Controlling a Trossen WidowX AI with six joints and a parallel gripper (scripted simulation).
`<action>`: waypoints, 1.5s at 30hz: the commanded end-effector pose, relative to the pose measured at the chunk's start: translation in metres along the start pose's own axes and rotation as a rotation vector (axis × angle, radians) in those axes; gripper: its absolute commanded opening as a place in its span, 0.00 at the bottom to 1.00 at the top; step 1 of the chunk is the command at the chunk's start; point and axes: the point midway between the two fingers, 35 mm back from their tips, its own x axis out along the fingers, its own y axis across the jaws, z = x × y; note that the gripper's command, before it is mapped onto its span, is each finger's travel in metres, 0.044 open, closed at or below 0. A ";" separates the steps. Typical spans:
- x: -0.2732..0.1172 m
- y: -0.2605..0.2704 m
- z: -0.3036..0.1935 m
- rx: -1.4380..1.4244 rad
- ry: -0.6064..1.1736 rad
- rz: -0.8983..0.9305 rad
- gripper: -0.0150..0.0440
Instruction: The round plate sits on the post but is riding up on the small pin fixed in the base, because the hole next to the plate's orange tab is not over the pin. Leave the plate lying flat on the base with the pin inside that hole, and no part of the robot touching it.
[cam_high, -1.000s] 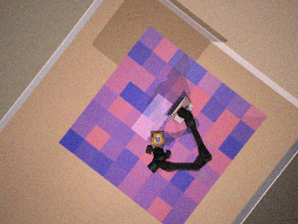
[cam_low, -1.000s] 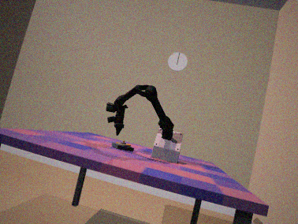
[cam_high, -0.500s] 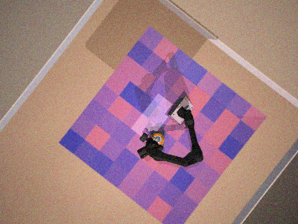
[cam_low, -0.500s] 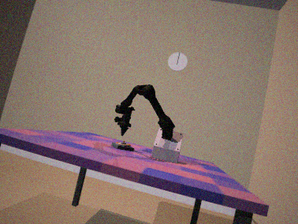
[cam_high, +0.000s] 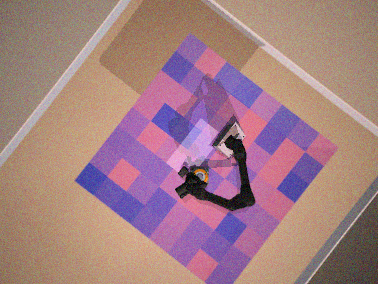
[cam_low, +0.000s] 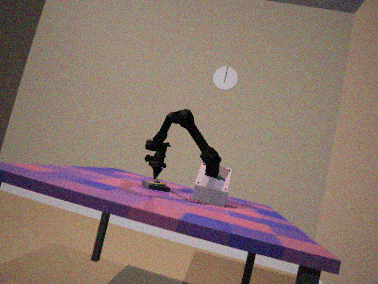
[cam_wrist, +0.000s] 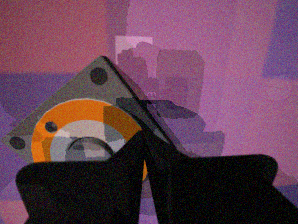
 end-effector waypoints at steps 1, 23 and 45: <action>0.001 -0.002 -0.007 0.005 0.003 0.004 0.25; 0.002 -0.007 -0.029 0.006 0.003 0.004 0.25; 0.001 -0.002 -0.052 0.007 0.004 0.004 0.25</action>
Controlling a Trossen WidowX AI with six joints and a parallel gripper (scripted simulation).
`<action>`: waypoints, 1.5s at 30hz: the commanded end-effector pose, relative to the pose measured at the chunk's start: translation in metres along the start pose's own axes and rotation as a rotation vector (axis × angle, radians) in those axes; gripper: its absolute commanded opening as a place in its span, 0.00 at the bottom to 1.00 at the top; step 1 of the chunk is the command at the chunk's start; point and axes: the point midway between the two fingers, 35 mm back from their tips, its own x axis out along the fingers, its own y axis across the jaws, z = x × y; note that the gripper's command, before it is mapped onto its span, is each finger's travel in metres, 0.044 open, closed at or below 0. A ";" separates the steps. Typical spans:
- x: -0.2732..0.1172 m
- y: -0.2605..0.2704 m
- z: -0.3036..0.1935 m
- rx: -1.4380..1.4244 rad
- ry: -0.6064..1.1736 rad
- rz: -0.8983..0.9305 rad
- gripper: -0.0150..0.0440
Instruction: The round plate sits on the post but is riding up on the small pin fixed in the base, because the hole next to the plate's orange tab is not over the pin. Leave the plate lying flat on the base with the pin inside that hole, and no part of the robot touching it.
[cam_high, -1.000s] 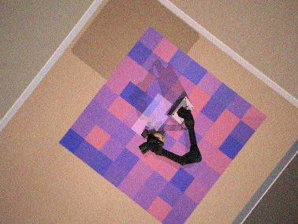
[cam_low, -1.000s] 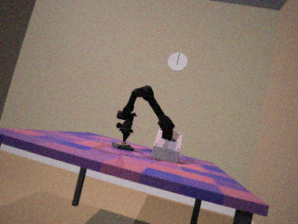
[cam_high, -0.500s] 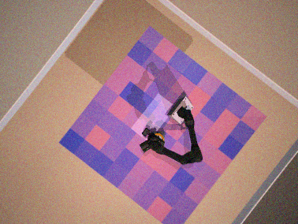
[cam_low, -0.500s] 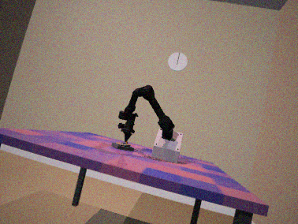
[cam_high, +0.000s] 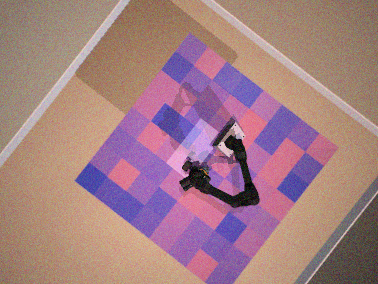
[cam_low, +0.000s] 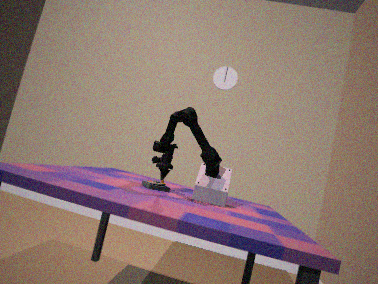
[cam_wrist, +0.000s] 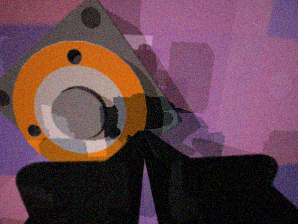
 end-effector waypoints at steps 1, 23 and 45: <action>0.001 0.002 -0.009 0.006 0.010 0.003 0.25; 0.001 0.009 -0.018 0.006 0.011 0.003 0.25; -0.039 0.008 -0.022 0.015 0.012 0.006 0.25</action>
